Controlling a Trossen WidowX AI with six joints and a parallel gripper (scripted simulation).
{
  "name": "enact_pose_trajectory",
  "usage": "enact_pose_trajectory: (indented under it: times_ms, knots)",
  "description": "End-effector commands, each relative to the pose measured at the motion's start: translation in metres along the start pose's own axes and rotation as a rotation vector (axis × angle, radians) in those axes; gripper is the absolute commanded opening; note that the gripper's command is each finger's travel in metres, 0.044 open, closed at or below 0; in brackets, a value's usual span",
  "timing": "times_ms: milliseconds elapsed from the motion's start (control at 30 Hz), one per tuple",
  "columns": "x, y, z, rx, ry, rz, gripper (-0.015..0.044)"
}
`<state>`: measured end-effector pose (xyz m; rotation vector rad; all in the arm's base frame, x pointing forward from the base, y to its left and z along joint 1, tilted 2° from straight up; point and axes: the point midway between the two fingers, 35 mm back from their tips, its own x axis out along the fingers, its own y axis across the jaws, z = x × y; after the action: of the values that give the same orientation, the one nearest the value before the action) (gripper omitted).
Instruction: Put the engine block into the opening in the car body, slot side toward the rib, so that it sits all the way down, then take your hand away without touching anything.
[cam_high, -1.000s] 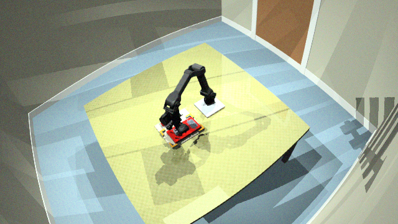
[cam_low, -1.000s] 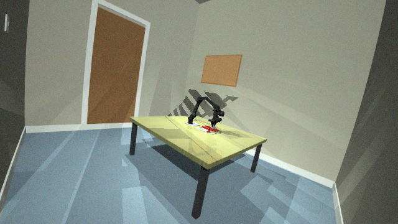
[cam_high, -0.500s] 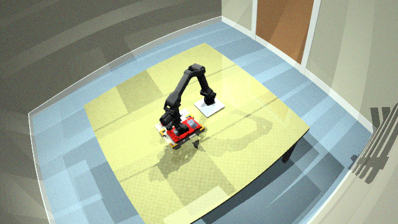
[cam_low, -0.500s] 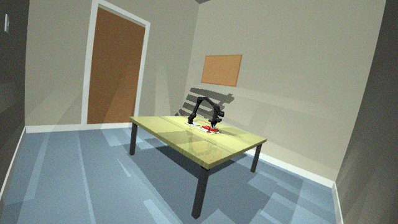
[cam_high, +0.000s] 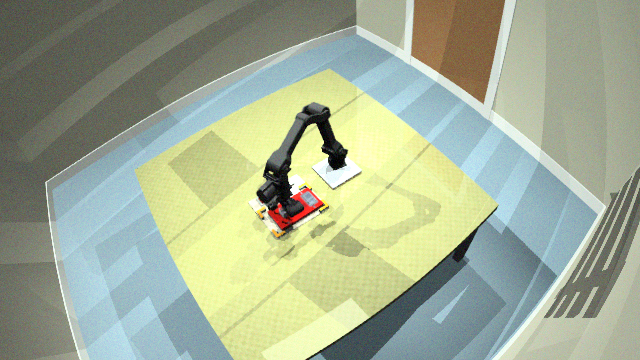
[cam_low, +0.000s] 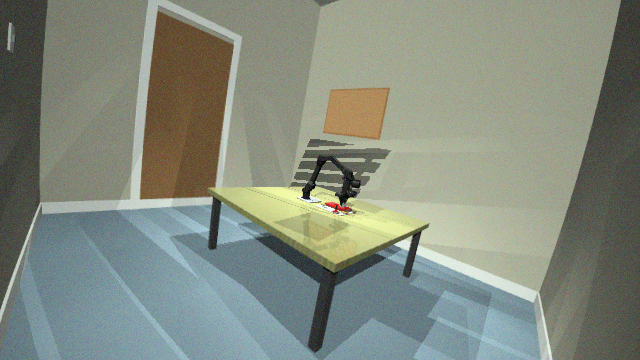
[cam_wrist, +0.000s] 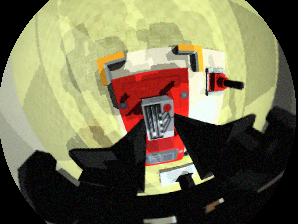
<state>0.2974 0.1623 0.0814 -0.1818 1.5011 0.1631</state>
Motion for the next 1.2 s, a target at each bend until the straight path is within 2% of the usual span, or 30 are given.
enact_pose_trajectory:
  times_ms: [0,233,600,1133,1167]
  knots:
    - [0.002,0.000,0.000,-0.005,0.001,-0.003,0.0158]
    - [0.004,0.000,0.000,-0.006,0.001,-0.003,0.0158]
    - [0.002,0.000,0.000,0.000,0.000,0.000,0.0440]
    - [-0.011,0.000,0.000,-0.006,0.001,-0.002,0.0440]
    - [-0.011,0.000,0.000,-0.006,0.001,-0.002,0.0414]
